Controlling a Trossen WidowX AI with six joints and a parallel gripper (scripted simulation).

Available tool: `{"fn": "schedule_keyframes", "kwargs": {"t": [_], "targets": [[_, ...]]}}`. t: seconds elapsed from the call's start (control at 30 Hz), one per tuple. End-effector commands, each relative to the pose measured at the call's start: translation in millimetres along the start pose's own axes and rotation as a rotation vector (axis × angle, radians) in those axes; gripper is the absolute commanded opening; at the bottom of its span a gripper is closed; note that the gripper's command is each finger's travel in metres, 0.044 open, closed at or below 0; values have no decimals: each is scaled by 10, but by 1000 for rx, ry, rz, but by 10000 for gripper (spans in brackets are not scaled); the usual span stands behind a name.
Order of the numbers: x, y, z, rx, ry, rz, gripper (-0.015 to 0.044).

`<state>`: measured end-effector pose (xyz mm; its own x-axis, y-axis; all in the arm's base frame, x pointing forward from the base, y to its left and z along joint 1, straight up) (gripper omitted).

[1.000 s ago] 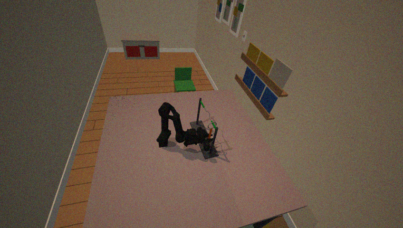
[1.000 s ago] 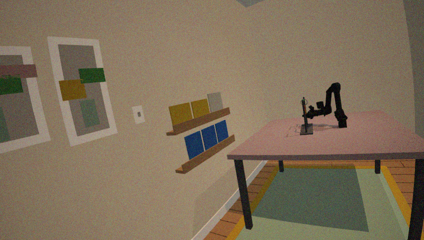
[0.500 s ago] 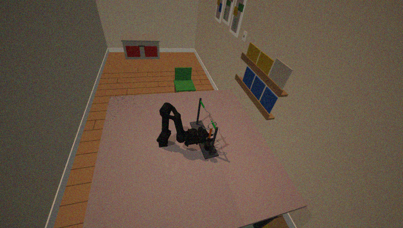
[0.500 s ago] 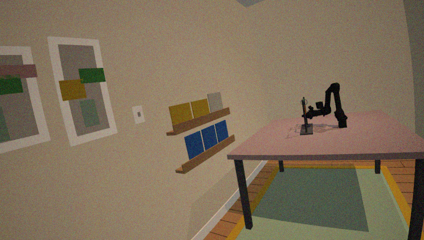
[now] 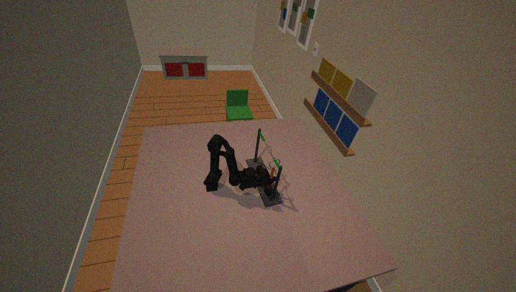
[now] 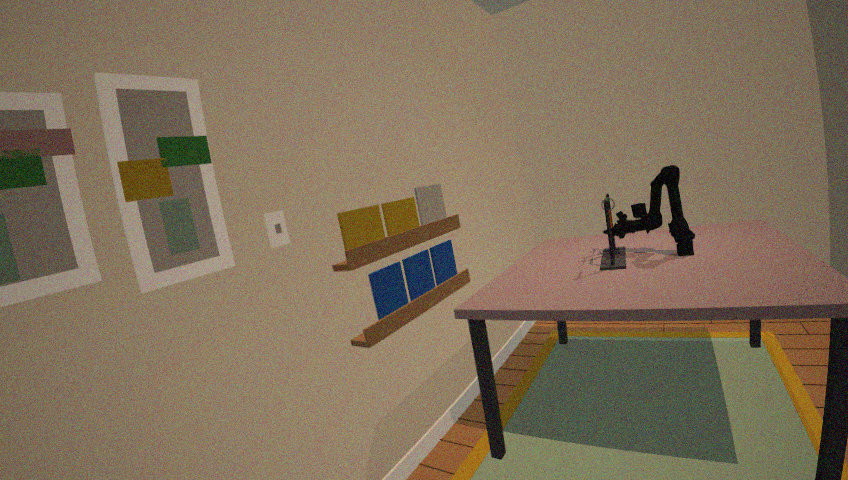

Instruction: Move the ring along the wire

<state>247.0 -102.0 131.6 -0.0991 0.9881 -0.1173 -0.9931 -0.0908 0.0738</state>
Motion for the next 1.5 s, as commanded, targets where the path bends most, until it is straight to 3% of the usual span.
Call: {"fn": "schedule_keyframes", "kwargs": {"t": [0.0, 0.03, 1.47], "targets": [[0, 0, 0, 0, 0, 0, -129], [0, 0, 0, 0, 0, 0, -150], [-13, 16, 209, -1, -2, -1, -150]]}}
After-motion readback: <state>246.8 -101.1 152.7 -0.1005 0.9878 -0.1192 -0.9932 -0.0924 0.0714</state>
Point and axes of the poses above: the point midway between the two fingers, 35 mm back from their tips, its own y axis back along the fingers, its own x axis across the jaws, z = x × y, the point moved 9 cm from there along y, back along the fingers, and after that the axes turned 6 degrees about y, right-handed, at the moved point
